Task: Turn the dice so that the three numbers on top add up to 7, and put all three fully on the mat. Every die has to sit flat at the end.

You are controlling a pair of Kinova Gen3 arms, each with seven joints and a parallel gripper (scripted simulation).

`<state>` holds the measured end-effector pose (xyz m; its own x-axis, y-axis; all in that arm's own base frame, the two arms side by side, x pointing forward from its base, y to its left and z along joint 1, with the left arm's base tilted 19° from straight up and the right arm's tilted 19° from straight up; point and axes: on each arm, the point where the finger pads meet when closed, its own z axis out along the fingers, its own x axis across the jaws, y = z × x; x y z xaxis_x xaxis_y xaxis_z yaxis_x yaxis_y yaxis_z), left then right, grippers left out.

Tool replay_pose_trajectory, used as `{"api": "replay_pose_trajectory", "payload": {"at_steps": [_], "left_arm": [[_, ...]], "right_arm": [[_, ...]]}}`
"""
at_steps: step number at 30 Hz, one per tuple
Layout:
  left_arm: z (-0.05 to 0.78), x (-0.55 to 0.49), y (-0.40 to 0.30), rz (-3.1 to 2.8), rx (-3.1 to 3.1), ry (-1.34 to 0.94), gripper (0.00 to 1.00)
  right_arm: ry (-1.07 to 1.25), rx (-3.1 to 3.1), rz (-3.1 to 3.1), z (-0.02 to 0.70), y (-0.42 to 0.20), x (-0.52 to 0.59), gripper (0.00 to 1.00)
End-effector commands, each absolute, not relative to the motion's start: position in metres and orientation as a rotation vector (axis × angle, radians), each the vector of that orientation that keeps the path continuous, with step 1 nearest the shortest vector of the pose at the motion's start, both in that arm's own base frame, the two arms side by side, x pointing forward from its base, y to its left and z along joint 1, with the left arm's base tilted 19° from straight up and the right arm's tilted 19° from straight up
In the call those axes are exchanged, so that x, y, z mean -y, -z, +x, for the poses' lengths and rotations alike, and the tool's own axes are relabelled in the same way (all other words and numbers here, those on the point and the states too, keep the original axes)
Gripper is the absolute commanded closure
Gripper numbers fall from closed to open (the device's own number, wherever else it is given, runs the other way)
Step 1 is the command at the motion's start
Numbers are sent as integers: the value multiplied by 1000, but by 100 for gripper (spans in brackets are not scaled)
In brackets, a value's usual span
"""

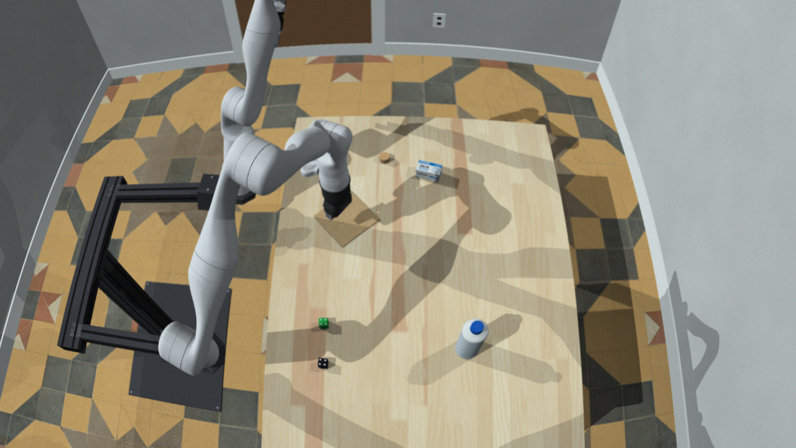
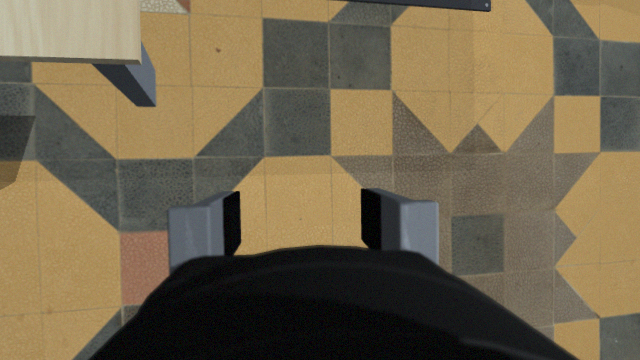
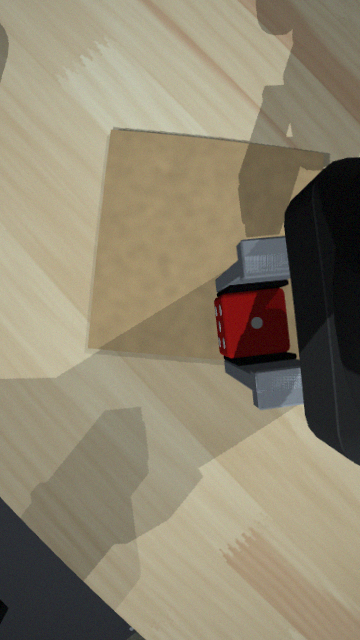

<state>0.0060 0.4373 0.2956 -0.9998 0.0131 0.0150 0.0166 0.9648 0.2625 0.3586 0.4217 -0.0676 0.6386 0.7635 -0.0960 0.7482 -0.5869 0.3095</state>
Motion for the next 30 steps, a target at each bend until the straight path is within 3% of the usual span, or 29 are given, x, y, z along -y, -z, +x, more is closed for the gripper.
{"api": "replay_pose_trajectory", "payload": {"at_steps": [1,18,30], "left_arm": [[6,-437,-296,-23,3101,417,0],[6,-437,-296,-23,3101,417,0],[6,-437,-296,-23,3101,417,0]], "right_arm": [[-70,-1212,2542,360,75,-421,51],[-70,-1212,2542,373,135,-404,51],[-70,-1212,2542,374,141,-403,51]]}}
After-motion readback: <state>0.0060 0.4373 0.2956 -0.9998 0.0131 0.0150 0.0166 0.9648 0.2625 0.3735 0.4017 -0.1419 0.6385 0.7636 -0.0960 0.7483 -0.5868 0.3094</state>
